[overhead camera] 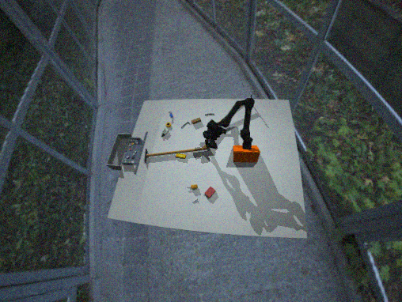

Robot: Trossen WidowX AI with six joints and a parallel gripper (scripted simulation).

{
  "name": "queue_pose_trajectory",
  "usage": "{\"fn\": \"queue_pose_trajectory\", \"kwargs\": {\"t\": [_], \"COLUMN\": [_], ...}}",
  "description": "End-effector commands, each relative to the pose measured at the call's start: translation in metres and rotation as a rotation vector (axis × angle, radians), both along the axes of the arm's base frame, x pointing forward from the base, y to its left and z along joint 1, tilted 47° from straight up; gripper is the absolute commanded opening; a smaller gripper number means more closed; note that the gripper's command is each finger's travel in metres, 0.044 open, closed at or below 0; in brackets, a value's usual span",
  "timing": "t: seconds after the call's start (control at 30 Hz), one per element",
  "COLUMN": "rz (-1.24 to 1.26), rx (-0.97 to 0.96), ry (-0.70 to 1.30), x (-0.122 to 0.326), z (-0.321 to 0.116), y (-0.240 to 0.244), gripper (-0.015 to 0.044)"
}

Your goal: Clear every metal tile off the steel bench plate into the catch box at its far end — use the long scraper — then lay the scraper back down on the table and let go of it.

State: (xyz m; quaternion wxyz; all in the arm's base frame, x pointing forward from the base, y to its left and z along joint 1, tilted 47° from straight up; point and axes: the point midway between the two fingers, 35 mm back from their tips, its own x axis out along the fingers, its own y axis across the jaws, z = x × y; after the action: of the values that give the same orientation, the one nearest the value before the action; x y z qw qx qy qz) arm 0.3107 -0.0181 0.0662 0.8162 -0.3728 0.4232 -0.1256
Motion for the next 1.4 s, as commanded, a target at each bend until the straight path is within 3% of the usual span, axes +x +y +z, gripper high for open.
{"fn": "queue_pose_trajectory", "kwargs": {"t": [0.0, 0.63, 1.03, 1.23, 1.37], "rz": [0.003, 0.005, 0.001, 0.001, 0.002], "rx": [-0.002, -0.009, -0.007, -0.007, -0.008], "ry": [0.008, 0.002, -0.005, -0.005, -0.005], "x": [0.002, 0.018, 0.018, 0.018, 0.018], "z": [-0.005, -0.023, -0.019, -0.019, -0.019], "y": [-0.003, -0.023, -0.020, -0.020, -0.019], "gripper": [0.0440, 0.0440, 0.0125, 0.0085, 0.0000]}}
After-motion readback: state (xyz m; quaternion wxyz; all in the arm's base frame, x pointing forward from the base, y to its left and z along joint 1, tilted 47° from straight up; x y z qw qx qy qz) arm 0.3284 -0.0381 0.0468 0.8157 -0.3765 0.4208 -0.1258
